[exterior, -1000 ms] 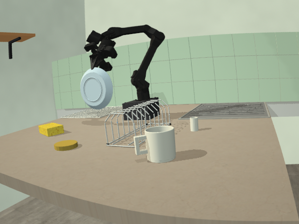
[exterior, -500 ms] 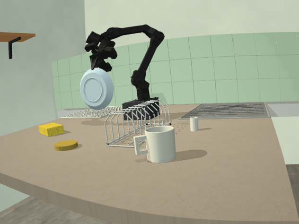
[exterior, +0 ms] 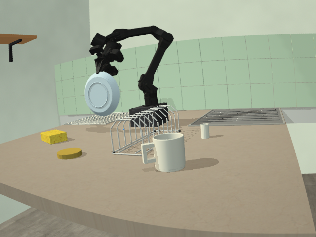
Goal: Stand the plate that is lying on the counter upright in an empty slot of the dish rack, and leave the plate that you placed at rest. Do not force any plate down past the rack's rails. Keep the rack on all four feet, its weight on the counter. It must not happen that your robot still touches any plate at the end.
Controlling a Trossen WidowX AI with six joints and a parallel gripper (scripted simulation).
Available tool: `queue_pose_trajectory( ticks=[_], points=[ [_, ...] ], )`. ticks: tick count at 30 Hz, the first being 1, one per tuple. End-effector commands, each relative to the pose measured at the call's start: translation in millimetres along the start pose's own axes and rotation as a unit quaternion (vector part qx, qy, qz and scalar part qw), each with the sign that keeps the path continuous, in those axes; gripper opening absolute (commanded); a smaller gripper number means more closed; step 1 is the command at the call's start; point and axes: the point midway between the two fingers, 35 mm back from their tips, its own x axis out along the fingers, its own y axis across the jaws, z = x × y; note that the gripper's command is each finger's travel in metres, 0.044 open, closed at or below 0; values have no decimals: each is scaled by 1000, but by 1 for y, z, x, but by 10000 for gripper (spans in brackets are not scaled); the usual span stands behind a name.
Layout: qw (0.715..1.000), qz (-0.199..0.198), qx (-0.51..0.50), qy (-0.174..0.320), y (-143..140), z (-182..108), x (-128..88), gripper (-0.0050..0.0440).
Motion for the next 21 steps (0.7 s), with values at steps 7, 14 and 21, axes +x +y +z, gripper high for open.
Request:
queue_pose_trajectory(
  ticks=[7, 14, 21],
  points=[
    [1000, 1, -2, -2, -5, 4, 3, 0],
    [1000, 9, -3, -4, -13, 11, 8, 0],
    [1000, 17, -5, -5, -24, 22, 15, 0]
  ],
)
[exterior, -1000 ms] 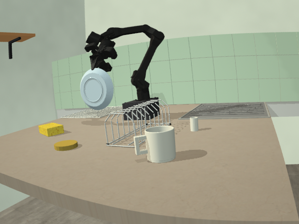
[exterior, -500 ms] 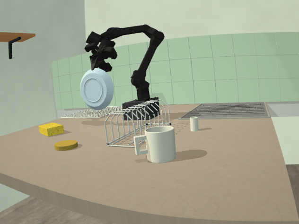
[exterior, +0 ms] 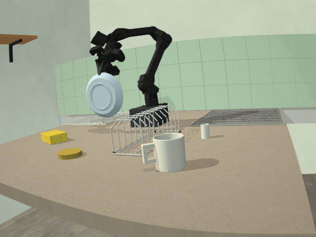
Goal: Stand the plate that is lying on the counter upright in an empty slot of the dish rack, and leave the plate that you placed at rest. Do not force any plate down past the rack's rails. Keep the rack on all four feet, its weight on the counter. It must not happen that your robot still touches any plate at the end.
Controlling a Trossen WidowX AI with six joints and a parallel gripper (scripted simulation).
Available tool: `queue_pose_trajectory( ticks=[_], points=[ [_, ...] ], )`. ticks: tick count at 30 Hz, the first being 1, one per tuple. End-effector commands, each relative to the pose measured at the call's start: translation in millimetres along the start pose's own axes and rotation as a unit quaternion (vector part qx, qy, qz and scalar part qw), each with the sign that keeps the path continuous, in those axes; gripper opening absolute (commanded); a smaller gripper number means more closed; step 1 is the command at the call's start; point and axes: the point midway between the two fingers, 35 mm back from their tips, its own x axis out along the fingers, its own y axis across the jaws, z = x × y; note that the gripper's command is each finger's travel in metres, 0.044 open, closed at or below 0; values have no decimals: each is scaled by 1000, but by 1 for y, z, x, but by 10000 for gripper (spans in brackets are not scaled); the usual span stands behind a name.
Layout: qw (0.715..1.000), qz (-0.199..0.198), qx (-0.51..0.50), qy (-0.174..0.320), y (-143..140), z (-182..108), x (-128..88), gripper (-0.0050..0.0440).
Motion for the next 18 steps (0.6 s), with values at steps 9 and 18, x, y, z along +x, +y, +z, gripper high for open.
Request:
queue_pose_trajectory(
  ticks=[9, 18],
  points=[
    [1000, -6, -8, 7, -26, 16, 4, 0],
    [1000, -6, -9, 9, -41, 34, 10, 0]
  ],
)
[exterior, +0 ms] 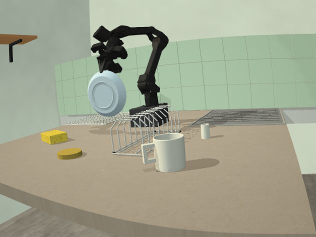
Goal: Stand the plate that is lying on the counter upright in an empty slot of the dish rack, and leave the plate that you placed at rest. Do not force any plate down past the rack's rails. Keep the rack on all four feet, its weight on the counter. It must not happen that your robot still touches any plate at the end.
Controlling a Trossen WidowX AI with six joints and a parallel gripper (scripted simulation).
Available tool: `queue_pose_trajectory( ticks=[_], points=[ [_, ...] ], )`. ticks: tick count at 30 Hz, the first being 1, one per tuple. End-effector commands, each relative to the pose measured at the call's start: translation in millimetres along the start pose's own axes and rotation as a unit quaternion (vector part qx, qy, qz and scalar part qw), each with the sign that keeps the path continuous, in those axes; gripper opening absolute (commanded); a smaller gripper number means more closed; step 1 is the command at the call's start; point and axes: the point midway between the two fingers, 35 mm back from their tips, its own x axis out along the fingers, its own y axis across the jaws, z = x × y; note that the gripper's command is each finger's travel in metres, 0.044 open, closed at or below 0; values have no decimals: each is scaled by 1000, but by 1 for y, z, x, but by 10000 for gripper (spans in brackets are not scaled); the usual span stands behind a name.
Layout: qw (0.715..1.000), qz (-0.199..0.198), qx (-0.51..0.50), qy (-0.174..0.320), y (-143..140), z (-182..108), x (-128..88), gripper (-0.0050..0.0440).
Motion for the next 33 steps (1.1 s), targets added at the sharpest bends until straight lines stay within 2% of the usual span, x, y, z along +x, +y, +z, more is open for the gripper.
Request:
queue_pose_trajectory(
  ticks=[1, 19, 33],
  points=[
    [1000, -18, -6, 8, -19, 6, -4, 0],
    [999, -35, 0, 9, -46, 47, 0, 0],
    [999, -38, 1, 9, -48, 51, 0, 0]
  ],
)
